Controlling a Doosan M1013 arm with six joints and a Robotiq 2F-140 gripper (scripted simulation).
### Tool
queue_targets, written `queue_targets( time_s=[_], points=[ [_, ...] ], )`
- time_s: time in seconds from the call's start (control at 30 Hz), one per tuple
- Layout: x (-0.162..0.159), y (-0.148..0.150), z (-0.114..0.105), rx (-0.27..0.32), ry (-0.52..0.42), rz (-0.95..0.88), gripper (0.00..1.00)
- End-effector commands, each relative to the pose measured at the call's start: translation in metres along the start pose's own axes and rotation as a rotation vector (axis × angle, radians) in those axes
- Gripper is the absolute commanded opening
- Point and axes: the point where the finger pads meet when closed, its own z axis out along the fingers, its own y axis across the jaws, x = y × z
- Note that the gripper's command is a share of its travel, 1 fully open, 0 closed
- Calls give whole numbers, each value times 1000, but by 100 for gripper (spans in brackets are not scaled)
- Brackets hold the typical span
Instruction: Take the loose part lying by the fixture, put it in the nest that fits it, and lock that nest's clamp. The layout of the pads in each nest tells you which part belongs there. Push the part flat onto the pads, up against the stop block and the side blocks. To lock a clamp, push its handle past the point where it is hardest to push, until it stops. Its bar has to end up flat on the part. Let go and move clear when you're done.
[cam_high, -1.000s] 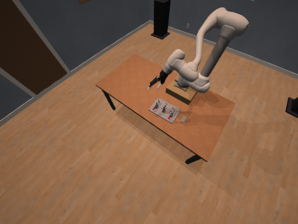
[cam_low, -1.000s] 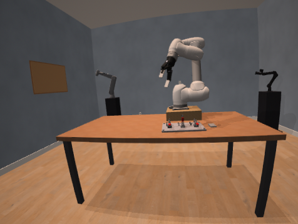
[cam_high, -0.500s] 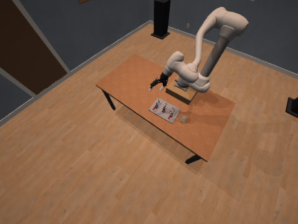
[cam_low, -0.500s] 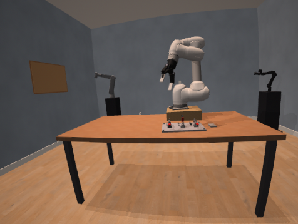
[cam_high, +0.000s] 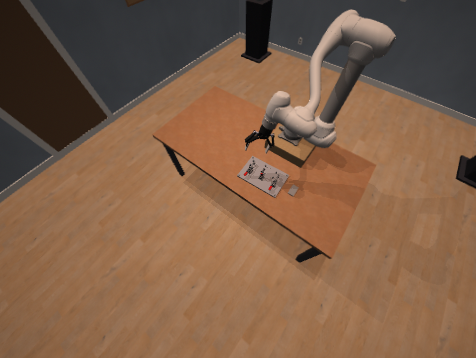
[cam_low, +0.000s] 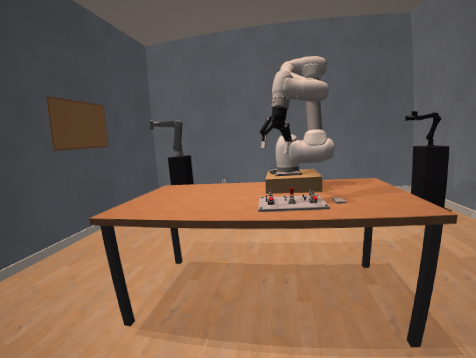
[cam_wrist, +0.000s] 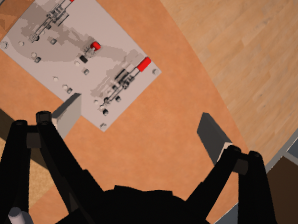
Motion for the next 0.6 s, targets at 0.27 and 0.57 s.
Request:
queue_targets(
  time_s=[0.27,0.57],
  points=[
    [-5,-61,30,135,-68,340,100],
    [-12,-115,48,239,-162,626,100]
  ],
)
